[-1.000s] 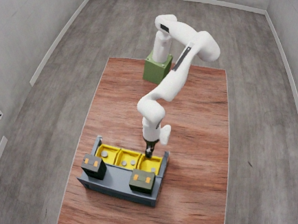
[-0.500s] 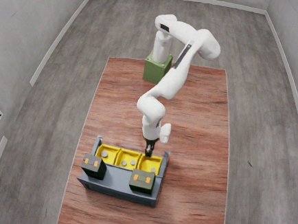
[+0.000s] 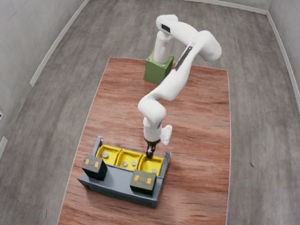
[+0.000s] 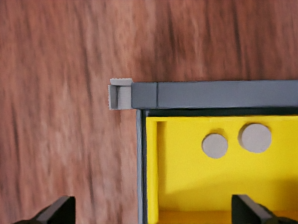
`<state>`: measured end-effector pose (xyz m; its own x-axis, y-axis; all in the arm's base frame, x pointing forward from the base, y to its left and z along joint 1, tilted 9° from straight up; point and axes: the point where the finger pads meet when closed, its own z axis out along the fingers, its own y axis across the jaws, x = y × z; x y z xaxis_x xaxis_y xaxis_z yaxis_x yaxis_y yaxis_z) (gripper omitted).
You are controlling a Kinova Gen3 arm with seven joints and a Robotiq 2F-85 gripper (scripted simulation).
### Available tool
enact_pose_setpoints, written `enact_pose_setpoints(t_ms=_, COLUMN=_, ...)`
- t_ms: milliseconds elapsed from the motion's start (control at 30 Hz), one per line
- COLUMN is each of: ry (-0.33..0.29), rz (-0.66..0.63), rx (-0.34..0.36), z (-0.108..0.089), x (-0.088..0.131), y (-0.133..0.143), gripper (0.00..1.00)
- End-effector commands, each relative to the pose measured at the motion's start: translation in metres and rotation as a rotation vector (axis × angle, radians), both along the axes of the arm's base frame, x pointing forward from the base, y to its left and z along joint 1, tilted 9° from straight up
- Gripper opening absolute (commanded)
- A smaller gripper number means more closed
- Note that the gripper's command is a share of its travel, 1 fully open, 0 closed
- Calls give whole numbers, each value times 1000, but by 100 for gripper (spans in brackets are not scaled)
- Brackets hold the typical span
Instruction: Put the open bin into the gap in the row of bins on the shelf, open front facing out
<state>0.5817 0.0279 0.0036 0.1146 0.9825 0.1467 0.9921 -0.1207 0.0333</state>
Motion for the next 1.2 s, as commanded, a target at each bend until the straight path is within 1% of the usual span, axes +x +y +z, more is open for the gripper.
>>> enact_pose_setpoints(t_ms=0, ry=-2, rz=0, rx=0, z=1, x=1, y=0, gripper=100)
enact_pose_setpoints(t_ms=233, ry=-2, rz=0, rx=0, z=-3, x=1, y=0, gripper=100)
enact_pose_setpoints(t_ms=1167, ry=-2, rz=0, rx=0, z=-6, x=1, y=1, gripper=100)
